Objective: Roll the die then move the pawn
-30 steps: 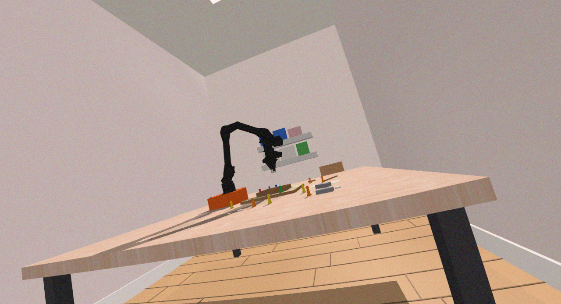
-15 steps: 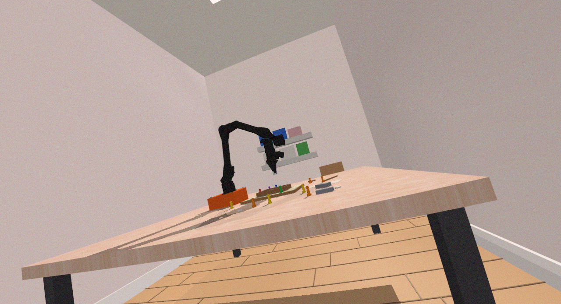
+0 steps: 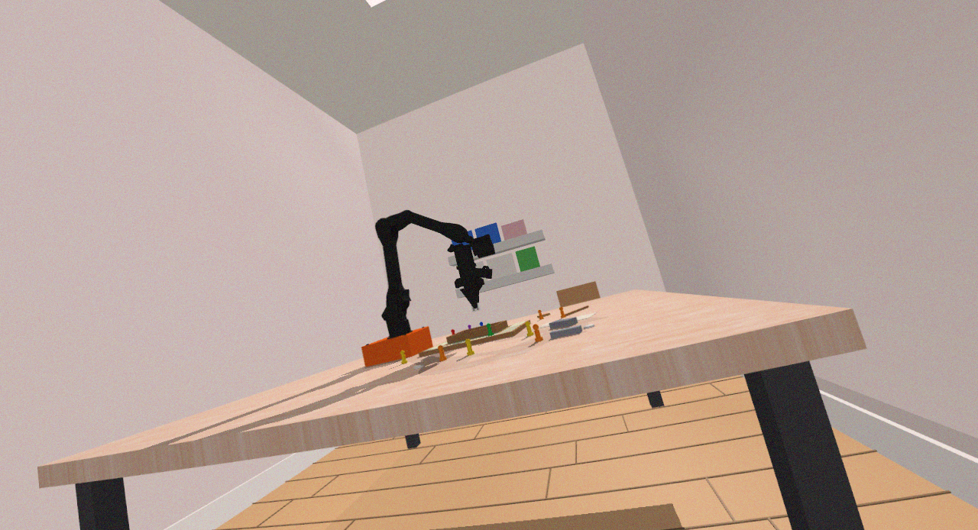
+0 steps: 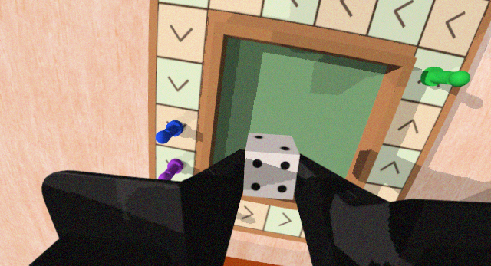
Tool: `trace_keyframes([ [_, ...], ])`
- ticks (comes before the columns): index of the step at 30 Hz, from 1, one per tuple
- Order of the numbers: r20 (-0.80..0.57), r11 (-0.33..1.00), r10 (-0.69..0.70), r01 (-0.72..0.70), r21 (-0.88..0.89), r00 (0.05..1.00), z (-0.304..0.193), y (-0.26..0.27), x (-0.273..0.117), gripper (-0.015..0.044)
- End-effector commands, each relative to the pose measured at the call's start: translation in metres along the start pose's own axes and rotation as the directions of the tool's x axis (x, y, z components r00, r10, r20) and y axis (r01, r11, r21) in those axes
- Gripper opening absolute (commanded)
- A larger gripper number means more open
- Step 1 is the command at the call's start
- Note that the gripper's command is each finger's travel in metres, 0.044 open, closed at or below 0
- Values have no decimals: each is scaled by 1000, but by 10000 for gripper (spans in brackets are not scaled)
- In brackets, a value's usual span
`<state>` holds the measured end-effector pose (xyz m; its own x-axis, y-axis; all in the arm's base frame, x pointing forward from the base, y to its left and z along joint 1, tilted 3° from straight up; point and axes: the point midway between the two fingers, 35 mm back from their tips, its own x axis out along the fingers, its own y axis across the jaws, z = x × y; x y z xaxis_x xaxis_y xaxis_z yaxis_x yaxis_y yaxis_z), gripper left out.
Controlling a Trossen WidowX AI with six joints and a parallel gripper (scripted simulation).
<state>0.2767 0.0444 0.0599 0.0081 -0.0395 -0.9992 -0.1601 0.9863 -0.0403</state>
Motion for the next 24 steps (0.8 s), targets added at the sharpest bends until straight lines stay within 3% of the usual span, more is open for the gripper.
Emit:
trace_keyframes([
  [1,-1,998,-5,5,70,1000,-5,-16,4,0],
  [7,21,995,-9,7,97,1000,-6,-23,7,0],
  [15,282,996,-34,8,94,959,0,-22,14,0],
  [24,557,996,-58,7,94,829,5,-22,19,0],
])
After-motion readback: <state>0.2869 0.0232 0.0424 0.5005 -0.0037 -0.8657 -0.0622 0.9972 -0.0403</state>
